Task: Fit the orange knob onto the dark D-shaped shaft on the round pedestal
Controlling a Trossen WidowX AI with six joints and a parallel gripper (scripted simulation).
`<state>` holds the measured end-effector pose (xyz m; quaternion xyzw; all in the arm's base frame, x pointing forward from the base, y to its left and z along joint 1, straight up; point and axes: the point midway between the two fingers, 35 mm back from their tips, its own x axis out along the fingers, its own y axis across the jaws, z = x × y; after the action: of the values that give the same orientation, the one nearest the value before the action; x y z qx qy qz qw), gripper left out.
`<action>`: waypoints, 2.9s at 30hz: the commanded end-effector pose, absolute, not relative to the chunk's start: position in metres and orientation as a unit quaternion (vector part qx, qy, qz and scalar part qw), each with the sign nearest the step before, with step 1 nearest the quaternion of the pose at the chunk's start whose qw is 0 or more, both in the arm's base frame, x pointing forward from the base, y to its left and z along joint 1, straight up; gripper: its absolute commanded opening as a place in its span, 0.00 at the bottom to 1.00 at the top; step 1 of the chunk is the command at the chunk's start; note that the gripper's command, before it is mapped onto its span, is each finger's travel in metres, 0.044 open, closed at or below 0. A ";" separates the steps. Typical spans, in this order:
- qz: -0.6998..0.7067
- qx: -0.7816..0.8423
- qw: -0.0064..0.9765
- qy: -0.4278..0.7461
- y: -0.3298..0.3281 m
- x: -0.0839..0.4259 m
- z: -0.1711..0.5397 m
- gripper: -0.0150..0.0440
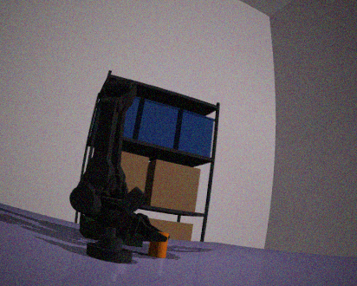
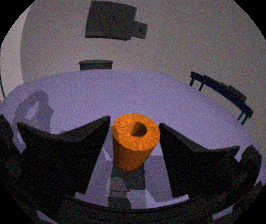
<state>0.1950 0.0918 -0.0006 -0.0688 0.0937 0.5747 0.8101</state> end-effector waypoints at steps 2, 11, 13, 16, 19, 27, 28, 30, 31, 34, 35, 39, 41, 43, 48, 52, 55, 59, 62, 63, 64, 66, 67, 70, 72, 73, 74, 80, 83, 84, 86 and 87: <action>0.575 -0.068 0.810 0.092 0.092 0.195 0.000 0.87; 0.575 -0.068 0.810 0.092 0.092 0.195 0.000 1.00; 0.575 -0.068 0.810 0.092 0.092 0.196 0.004 1.00; 0.575 -0.068 0.810 0.092 0.090 0.200 0.021 1.00; 0.575 -0.069 0.810 0.093 0.090 0.201 0.042 1.00; 0.575 -0.070 0.810 0.093 0.092 0.195 0.080 1.00; 0.575 -0.070 0.810 0.093 0.092 0.195 0.080 1.00; 0.581 -0.074 0.801 0.123 0.095 0.197 0.077 1.00; 0.588 -0.082 0.789 0.161 0.098 0.198 0.073 1.00; 0.595 -0.121 0.740 0.288 0.107 0.201 0.064 1.00; 0.592 -0.138 0.724 0.327 0.109 0.201 0.063 1.00; 0.552 -0.223 0.661 0.457 0.112 0.199 0.066 1.00; 0.521 -0.270 0.635 0.503 0.111 0.198 0.072 1.00; 0.484 -0.321 0.612 0.537 0.110 0.198 0.083 1.00; 0.409 -0.411 0.583 0.570 0.107 0.199 0.108 1.00; 0.409 -0.411 0.583 0.570 0.106 0.199 0.108 1.00; 0.409 -0.411 0.583 0.570 0.106 0.199 0.108 1.00; 0.404 -0.406 0.586 0.573 0.106 0.199 0.108 1.00; 0.337 -0.338 0.628 0.615 0.106 0.199 0.107 1.00; 0.307 -0.306 0.644 0.630 0.106 0.199 0.107 1.00; 0.275 -0.275 0.658 0.645 0.106 0.199 0.107 1.00; 0.211 -0.209 0.682 0.668 0.106 0.199 0.106 1.00; 0.178 -0.175 0.691 0.678 0.106 0.199 0.106 1.00; 0.083 -0.079 0.709 0.696 0.106 0.199 0.105 1.00; 0.061 -0.056 0.711 0.698 0.106 0.199 0.105 1.00; 0.061 -0.056 0.711 0.698 0.106 0.199 0.105 1.00; 0.061 -0.056 0.711 0.698 0.106 0.199 0.105 1.00; 0.061 -0.056 0.711 0.698 0.106 0.201 0.105 1.00; 0.061 -0.056 0.711 0.698 0.106 0.201 0.105 1.00; 0.061 -0.056 0.711 0.698 0.106 0.201 0.105 1.00; 0.061 -0.056 0.711 0.698 0.106 0.202 0.098 1.00; 0.061 -0.056 0.711 0.698 0.106 0.202 0.089 1.00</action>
<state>0.2022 0.1078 0.1030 -0.0572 0.6956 0.0682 0.7129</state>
